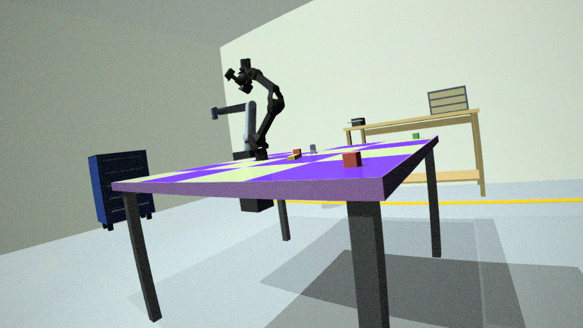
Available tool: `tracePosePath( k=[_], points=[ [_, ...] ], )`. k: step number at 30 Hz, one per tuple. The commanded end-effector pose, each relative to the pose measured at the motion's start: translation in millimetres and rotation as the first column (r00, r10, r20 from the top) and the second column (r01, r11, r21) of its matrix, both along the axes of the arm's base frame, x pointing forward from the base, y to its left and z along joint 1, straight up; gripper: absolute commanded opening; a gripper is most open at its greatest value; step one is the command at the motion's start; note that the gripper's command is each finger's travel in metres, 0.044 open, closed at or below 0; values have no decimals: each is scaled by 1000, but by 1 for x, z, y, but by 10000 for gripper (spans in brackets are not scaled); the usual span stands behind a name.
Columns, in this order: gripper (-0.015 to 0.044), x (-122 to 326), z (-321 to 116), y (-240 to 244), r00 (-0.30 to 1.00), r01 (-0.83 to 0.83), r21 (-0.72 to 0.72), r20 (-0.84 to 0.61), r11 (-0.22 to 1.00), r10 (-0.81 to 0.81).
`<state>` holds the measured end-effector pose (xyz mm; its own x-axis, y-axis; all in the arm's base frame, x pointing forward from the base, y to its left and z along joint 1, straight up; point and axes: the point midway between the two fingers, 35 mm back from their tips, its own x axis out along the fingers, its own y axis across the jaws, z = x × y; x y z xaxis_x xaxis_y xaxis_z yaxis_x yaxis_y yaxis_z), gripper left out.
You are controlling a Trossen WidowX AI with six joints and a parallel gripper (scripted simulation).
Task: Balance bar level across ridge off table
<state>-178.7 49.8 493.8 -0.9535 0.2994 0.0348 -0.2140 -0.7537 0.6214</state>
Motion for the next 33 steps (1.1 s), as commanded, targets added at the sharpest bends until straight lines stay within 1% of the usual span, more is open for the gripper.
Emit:
tracePosePath(
  k=[1,3,4,18,33],
  points=[
    [374,0,0,0,1000,2,0,1,1000,-2],
    [321,-1,-2,4,1000,21,-3,10,1000,-21],
    [315,-2,-3,7,999,35,-4,17,999,-35],
    [315,-8,-23,50,967,234,-28,112,972,-230],
    [315,0,-46,100,883,438,-57,211,897,-418]
  ],
)
